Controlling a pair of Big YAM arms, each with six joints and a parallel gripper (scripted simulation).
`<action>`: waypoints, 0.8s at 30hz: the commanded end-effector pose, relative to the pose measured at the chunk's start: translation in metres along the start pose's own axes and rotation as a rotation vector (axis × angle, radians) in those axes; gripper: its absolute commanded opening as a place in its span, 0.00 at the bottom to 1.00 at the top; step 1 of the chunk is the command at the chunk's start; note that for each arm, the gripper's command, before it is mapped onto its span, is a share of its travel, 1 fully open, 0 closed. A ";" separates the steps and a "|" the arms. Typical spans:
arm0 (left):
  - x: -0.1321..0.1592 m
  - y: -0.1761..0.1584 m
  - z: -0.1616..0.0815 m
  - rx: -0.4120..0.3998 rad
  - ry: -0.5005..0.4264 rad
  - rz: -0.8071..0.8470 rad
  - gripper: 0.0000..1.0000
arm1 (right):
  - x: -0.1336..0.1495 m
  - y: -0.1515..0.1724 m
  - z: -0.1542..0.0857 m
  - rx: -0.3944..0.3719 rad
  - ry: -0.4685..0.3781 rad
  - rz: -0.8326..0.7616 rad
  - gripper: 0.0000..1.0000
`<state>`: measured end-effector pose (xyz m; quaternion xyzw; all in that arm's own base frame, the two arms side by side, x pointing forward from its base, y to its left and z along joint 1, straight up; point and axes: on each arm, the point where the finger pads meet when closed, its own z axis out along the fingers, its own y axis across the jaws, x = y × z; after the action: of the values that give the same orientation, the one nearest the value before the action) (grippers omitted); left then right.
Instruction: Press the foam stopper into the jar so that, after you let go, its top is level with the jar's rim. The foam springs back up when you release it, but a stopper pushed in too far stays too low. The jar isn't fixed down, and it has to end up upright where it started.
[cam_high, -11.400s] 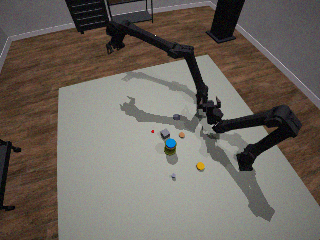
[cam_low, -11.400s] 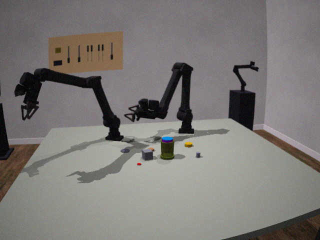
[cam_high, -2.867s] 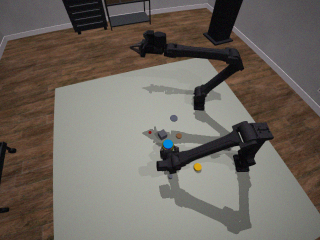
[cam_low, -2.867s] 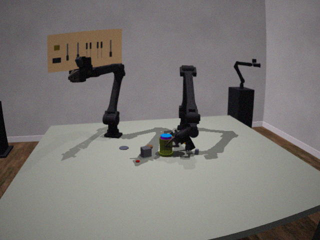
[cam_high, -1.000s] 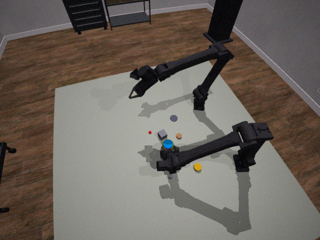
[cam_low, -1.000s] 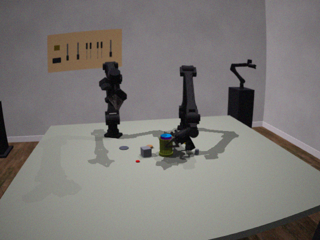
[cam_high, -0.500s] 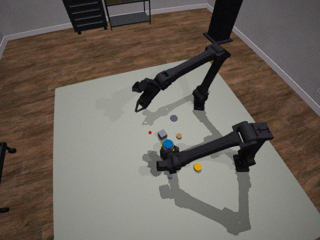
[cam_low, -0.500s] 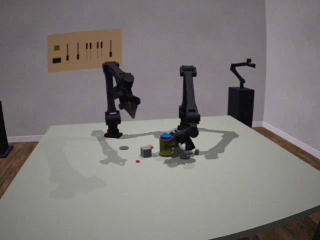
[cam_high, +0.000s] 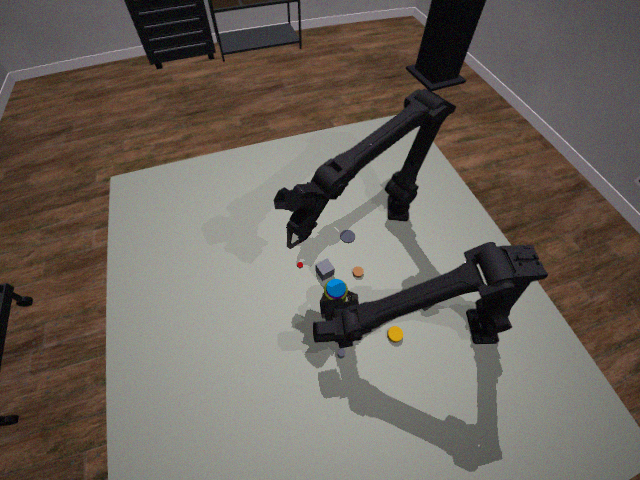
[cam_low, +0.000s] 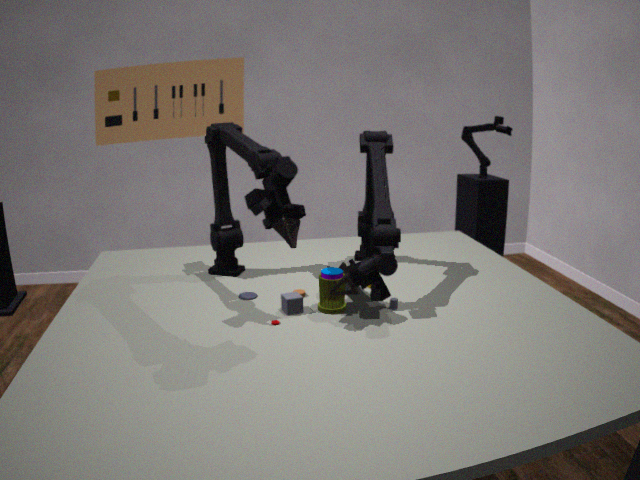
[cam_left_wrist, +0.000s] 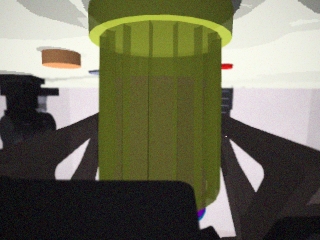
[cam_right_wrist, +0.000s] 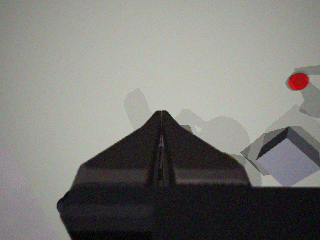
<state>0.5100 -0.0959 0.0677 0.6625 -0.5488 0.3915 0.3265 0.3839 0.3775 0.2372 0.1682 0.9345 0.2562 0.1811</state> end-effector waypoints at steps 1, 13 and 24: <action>0.020 -0.002 -0.008 0.009 0.007 0.037 0.64 | 0.018 0.025 0.008 0.017 0.036 0.064 0.00; 0.020 -0.002 -0.008 0.009 0.007 0.037 0.64 | 0.091 0.020 0.021 0.137 0.135 0.132 0.00; 0.020 -0.002 -0.008 0.009 0.007 0.037 0.64 | 0.149 0.005 0.029 0.276 0.185 0.201 0.00</action>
<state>0.5100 -0.0959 0.0677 0.6625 -0.5488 0.3915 0.3265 0.2564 0.4401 0.1695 0.2248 0.9607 0.1556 0.0476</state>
